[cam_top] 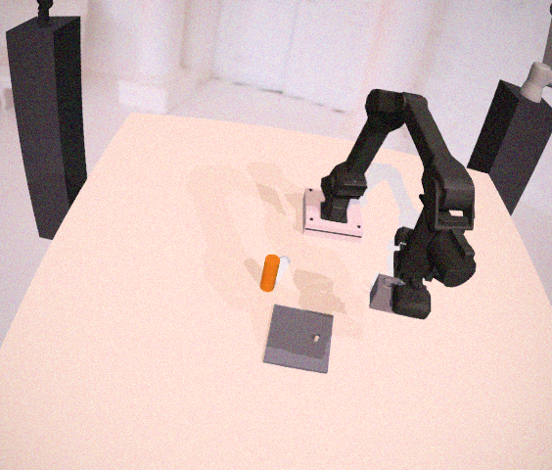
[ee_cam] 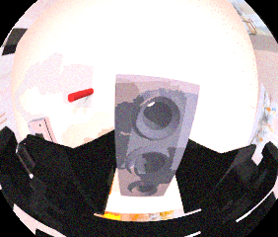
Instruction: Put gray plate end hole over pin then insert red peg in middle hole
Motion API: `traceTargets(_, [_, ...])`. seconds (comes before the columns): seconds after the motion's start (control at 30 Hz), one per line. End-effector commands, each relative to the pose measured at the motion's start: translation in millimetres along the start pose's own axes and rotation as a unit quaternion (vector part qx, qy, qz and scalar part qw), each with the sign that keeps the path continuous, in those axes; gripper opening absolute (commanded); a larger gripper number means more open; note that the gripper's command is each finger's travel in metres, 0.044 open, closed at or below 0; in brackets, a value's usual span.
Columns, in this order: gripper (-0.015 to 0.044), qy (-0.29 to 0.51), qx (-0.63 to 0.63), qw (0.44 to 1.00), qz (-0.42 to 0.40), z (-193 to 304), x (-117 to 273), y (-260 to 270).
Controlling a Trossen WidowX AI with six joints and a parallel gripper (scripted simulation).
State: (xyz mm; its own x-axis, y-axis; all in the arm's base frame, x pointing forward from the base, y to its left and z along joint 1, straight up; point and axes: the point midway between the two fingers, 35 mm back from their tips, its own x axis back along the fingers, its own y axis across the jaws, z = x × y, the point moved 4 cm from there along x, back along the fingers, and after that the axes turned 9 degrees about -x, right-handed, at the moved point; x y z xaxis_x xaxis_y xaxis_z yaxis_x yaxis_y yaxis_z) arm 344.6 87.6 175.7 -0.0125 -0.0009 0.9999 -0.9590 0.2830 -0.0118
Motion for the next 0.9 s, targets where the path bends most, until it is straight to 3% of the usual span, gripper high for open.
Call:
traceTargets(0.0, [0.0, -0.006, 0.001, 1.0, 0.006, 0.3, 11.5, 1.3])
traceTargets(0.87, [0.0, -0.003, 0.129, 0.992, 0.008, 55.7, -24.3, -37.7])
